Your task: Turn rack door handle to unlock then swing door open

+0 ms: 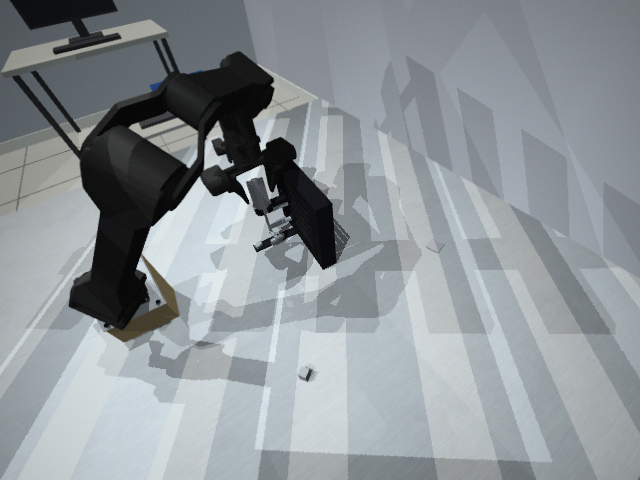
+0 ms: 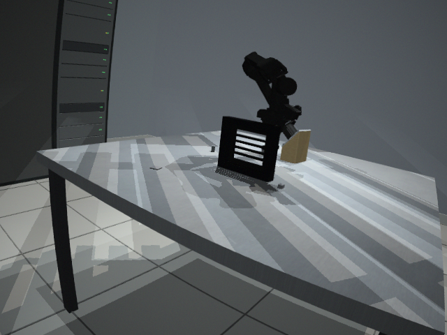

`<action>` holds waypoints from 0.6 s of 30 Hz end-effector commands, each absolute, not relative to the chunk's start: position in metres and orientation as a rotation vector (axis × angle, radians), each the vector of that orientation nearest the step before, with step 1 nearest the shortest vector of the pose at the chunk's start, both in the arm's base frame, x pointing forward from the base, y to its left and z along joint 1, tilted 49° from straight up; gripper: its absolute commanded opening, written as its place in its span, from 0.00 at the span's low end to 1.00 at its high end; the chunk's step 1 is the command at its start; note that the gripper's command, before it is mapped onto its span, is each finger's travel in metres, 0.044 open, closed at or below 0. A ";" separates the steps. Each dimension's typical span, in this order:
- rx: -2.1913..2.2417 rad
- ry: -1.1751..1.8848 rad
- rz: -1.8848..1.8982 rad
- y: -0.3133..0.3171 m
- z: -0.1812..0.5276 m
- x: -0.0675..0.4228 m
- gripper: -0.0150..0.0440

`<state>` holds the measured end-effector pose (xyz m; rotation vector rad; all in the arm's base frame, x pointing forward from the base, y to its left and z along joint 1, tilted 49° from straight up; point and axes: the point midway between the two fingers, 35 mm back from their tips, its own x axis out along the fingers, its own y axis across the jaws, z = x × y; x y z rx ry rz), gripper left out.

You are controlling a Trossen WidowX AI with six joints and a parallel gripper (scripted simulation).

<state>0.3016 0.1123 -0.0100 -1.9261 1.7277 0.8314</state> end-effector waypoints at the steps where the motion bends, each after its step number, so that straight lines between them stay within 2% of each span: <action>1: -1.798 1.742 0.627 0.111 -0.010 0.301 0.74; 18: -1.190 1.644 -0.124 0.111 -0.010 0.301 0.74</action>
